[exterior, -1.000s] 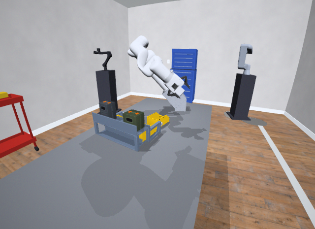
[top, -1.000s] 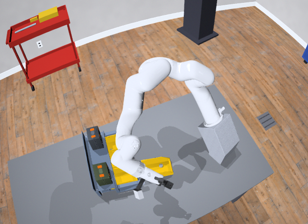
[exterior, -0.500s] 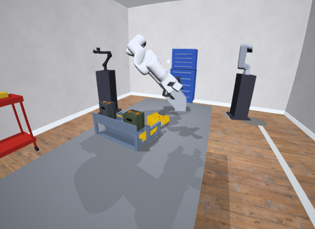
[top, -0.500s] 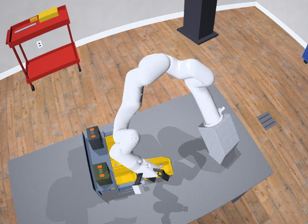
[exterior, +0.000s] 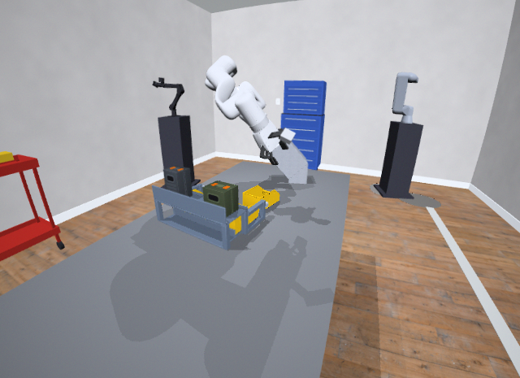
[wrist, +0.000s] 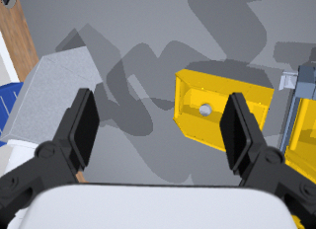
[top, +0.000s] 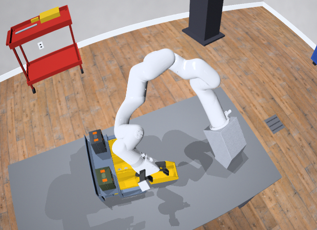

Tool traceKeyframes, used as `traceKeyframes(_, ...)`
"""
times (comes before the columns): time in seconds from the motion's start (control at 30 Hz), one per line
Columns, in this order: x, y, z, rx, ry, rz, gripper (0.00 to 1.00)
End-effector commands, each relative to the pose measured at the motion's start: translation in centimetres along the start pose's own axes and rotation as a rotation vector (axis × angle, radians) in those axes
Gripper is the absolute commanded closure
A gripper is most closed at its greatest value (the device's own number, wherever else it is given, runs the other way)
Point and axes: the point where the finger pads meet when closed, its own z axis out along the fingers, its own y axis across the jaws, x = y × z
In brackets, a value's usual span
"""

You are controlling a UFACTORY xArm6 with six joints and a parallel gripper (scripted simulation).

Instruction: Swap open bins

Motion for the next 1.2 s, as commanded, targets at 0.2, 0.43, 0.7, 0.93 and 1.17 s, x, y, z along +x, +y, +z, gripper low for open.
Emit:
traceKeyframes(0.2,-3.0,1.4,-1.1,-0.085,-0.042,-0.257,0.0)
traceKeyframes(0.43,-5.8,2.5,-2.0,-0.148,-0.104,-0.482,0.0)
traceKeyframes(0.7,-8.4,3.5,-2.9,-0.199,-0.179,-0.703,0.0)
traceKeyframes(0.93,-10.5,4.2,-3.6,-0.231,-0.251,-0.883,0.0)
traceKeyframes(1.17,-12.8,5.0,-4.4,-0.255,-0.339,-1.077,0.0)
